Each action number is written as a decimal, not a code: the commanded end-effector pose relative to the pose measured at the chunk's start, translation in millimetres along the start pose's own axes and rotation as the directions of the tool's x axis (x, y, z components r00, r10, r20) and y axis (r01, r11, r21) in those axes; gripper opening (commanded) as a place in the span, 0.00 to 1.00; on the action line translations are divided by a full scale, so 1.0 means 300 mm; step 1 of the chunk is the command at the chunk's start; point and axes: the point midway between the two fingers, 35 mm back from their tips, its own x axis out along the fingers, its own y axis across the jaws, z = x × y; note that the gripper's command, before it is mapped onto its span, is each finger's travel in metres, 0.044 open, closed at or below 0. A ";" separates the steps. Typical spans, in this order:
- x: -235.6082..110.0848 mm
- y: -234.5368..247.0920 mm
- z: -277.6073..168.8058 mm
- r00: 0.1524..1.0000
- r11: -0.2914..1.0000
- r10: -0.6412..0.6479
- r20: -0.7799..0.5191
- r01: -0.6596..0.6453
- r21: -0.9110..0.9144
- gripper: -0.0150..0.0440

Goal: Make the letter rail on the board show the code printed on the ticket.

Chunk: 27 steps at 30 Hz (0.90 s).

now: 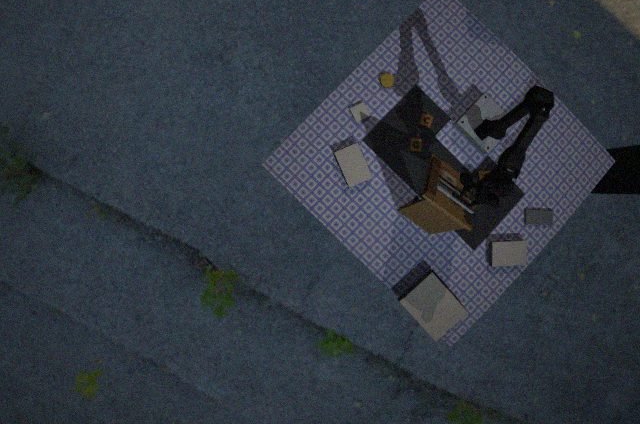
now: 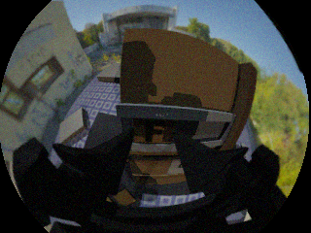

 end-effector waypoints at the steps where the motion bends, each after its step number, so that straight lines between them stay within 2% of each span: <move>1: 0.002 -0.009 -0.007 1.000 1.000 0.003 -0.004 -0.003 -0.003 0.25; 27: 0.001 -0.057 -0.002 1.000 1.000 0.002 -0.004 -0.002 -0.004 0.25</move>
